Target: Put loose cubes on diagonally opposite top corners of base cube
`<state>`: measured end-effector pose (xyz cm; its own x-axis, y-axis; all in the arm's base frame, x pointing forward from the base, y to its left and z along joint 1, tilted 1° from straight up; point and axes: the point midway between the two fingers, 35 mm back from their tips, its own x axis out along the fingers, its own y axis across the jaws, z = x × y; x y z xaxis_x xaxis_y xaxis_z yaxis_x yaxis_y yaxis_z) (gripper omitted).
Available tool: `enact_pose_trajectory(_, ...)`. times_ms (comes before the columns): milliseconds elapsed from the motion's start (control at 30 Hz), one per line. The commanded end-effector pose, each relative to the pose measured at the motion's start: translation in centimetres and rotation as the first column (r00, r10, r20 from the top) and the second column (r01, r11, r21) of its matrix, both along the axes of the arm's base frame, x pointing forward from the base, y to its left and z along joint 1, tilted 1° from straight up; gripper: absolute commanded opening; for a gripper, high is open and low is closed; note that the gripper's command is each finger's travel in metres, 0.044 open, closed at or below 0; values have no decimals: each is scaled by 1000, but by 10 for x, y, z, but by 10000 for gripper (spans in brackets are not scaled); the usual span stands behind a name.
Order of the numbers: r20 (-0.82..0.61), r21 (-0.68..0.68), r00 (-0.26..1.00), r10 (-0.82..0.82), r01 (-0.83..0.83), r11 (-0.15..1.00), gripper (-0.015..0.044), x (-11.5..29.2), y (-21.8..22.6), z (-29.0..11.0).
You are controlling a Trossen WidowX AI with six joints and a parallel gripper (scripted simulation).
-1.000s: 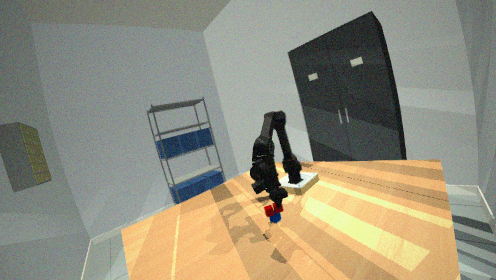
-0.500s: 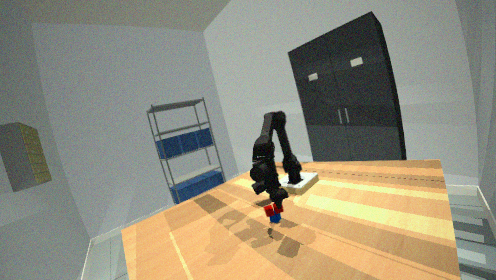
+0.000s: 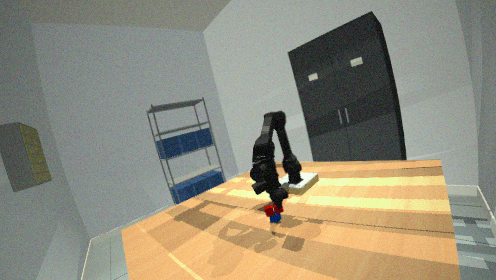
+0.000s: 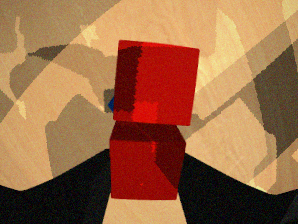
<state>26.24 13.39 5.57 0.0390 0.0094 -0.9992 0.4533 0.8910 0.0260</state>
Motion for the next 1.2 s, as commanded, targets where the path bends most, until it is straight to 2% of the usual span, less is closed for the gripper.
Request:
enact_pose_trajectory(0, -1, -3, 1000, 5, -5, 1000, 205, -1, -1, -1)
enact_pose_trajectory(1167, 0, 0, 1000, 0, 0, 1000, 205, -2, 0, 43)
